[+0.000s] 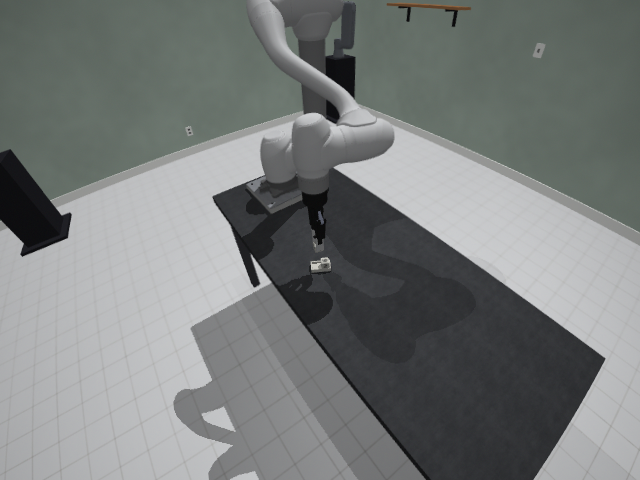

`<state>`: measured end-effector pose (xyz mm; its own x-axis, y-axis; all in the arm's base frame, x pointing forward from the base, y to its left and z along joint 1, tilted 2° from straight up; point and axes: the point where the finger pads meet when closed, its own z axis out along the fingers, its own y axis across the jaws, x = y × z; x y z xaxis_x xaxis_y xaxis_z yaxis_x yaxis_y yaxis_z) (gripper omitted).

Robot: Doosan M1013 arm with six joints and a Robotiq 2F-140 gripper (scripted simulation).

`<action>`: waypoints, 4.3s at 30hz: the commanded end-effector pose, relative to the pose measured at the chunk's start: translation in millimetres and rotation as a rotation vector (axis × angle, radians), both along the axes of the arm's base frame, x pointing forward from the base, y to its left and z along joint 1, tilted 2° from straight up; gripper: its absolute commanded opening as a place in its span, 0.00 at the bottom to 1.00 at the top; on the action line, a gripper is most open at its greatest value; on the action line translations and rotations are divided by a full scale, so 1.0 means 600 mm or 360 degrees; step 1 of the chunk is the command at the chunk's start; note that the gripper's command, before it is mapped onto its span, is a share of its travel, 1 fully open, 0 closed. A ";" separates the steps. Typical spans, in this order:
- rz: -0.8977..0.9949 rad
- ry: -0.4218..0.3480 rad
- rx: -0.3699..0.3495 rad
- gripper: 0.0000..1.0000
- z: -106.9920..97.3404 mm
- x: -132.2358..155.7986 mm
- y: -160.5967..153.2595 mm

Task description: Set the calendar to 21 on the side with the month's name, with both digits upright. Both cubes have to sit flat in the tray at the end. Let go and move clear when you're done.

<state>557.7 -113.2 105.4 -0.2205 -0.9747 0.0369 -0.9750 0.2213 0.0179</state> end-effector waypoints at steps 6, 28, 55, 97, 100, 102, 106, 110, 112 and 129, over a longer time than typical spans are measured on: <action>0.0526 0.0013 0.0016 0.24 -0.002 0.028 0.036; 0.1762 0.0052 0.0046 0.24 -0.014 0.076 0.130; 0.2137 0.0064 0.0055 0.24 -0.020 0.088 0.161; 0.2137 0.0064 0.0055 0.24 -0.178 0.085 0.155; 0.2137 0.0064 0.0055 0.24 -0.178 0.085 0.155; 0.2137 0.0064 0.0055 0.24 -0.178 0.085 0.155; 0.2137 0.0064 0.0055 0.24 -0.178 0.085 0.155; 0.2137 0.0064 0.0055 0.24 -0.178 0.085 0.155; 0.2137 0.0064 0.0055 0.24 -0.178 0.085 0.155; 0.2137 0.0064 0.0055 0.24 -0.178 0.085 0.155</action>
<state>612.5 -20.2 2.6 0.9003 -0.4353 -0.0024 -0.4349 -0.8998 0.0360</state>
